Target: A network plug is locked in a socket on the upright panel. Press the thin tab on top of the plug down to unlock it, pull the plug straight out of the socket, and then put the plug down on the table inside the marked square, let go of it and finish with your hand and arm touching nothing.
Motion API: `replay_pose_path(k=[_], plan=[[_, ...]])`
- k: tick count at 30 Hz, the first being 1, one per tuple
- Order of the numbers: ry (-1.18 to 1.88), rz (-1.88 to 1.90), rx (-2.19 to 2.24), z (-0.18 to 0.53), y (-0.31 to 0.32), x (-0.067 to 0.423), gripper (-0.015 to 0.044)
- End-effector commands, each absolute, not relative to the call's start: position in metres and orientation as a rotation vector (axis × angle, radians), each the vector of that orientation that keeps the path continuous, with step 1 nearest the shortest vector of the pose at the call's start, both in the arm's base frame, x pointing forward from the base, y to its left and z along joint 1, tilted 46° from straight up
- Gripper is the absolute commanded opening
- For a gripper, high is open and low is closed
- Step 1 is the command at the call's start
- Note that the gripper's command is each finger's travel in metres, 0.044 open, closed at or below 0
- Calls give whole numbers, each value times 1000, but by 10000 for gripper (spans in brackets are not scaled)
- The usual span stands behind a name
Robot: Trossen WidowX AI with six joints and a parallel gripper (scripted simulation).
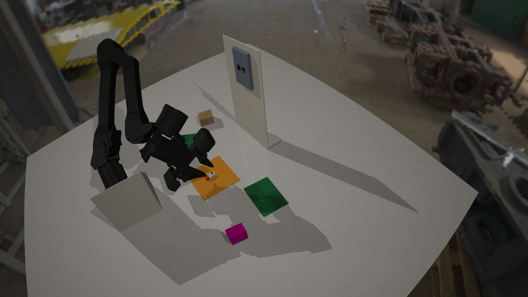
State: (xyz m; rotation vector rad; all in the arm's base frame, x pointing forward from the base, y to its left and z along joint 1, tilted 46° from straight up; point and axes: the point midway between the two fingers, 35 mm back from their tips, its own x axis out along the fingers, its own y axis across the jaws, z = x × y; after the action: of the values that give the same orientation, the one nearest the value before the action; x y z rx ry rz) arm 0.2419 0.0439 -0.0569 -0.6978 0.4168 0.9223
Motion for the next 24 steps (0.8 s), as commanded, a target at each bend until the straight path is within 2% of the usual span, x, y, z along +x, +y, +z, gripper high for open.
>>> replay_pose_path(k=[1, 24], plan=[[414, 925, -698, -55, 43, 240, 156], [421, 927, -703, -48, 30, 239, 156]])
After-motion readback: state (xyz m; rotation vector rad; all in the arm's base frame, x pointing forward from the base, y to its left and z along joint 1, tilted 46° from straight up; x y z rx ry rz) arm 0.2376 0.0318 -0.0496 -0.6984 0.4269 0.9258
